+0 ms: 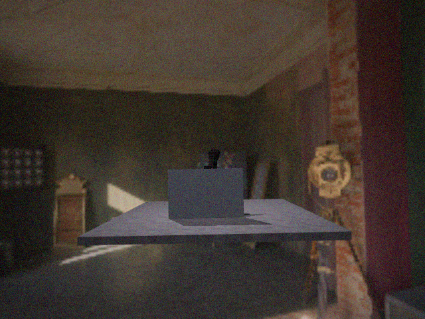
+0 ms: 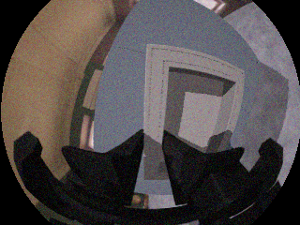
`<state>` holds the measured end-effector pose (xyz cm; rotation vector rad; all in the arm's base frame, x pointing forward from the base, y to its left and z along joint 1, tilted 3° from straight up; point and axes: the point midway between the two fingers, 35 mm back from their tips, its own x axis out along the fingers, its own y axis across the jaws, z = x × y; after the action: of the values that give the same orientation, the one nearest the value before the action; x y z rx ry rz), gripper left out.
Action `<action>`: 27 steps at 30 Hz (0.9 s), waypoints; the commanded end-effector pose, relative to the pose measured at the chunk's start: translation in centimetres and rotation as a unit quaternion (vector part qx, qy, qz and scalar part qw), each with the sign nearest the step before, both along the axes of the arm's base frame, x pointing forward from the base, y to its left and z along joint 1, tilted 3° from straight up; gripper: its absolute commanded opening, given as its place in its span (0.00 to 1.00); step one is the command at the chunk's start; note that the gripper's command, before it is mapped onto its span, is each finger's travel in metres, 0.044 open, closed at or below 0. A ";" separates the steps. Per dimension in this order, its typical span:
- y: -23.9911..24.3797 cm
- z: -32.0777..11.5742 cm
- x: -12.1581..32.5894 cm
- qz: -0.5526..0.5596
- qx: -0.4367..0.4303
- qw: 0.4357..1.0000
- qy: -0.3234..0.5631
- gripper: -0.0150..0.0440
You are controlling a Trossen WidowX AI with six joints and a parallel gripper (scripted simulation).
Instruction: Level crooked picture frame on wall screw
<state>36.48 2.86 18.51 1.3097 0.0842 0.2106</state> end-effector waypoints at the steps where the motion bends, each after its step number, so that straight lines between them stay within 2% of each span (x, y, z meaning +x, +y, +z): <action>1: 0.1 0.3 0.0 0.002 0.001 1.000 -0.005 0.25; 27: 0.0 -0.1 0.0 0.002 0.001 1.000 -0.005 0.25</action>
<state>36.46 2.92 18.45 1.3088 0.0797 0.2161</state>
